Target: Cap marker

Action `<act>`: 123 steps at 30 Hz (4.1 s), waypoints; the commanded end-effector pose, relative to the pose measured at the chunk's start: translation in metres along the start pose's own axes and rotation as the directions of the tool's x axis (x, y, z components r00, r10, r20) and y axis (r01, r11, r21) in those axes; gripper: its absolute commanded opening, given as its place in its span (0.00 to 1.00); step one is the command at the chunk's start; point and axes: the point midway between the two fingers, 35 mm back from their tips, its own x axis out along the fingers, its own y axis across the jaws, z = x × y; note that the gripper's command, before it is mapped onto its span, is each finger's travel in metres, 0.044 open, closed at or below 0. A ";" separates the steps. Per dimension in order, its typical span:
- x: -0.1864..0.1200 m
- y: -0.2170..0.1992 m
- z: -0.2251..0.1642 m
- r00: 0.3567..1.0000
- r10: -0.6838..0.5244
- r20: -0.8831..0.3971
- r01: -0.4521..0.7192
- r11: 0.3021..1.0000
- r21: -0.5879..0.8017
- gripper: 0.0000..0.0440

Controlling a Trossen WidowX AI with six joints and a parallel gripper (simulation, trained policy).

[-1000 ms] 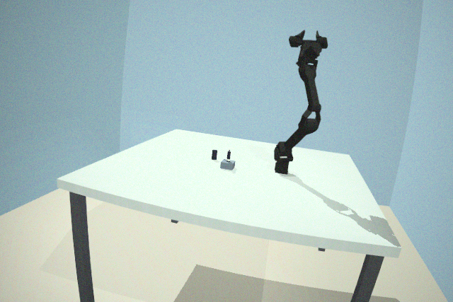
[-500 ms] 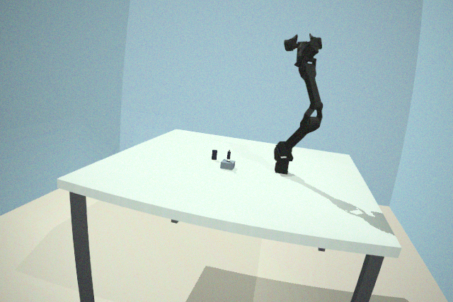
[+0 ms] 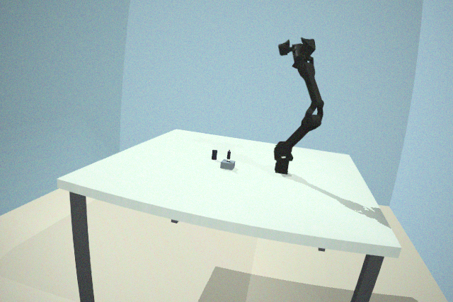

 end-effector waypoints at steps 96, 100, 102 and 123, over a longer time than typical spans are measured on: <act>-0.050 -0.302 0.153 0.398 -0.699 0.594 0.723 0.637 0.266 0.73; -0.057 -0.313 0.158 0.361 -0.704 0.612 0.734 0.619 0.278 0.73; -0.061 -0.319 0.161 0.343 -0.705 0.621 0.740 0.610 0.284 0.73; -0.102 -0.375 0.187 0.151 -0.689 0.709 0.775 0.528 0.348 0.74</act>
